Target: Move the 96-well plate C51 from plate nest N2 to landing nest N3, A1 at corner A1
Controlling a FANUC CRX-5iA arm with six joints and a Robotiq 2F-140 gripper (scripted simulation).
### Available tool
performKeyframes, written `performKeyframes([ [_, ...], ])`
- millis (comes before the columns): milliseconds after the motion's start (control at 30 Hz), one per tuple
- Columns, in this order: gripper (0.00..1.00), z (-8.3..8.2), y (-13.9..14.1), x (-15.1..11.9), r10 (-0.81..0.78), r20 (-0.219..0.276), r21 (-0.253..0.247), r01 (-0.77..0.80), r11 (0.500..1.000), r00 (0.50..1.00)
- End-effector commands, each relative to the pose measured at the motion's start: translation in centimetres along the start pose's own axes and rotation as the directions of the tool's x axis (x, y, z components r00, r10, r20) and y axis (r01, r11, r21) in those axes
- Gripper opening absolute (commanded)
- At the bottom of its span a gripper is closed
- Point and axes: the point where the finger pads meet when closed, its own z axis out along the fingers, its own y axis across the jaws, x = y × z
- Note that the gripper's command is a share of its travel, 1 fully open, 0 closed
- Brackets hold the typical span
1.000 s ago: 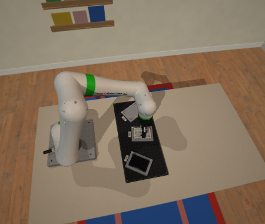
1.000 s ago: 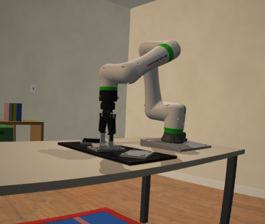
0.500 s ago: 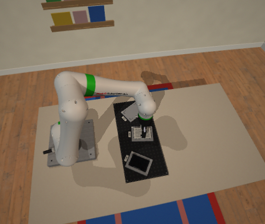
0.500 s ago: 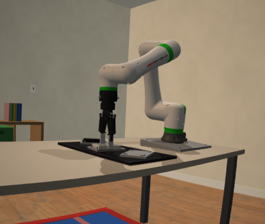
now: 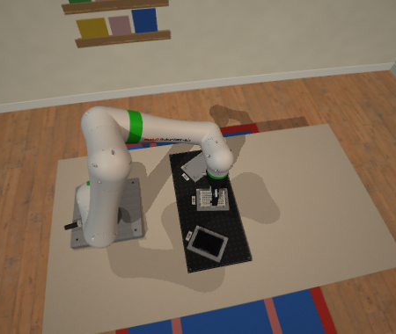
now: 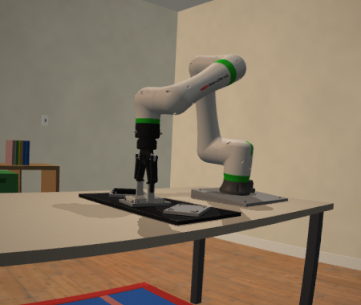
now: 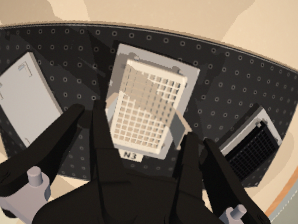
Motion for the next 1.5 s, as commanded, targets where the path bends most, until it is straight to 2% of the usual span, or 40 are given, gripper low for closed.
performKeyframes([
  [0, 0.00, -0.02, 0.00, 0.02, 0.000, 0.000, 0.000, 0.000, 1.000, 1.000],
  [400, 0.00, -0.02, 0.00, 0.02, 0.000, 0.000, 0.000, 0.000, 1.000, 1.000],
  [433, 0.66, -0.02, 0.00, 0.02, 0.000, 0.000, 0.000, 0.000, 1.000, 1.000],
  [1467, 0.66, -0.02, 0.00, 0.02, 0.000, 0.000, 0.000, 0.000, 1.000, 1.000],
])
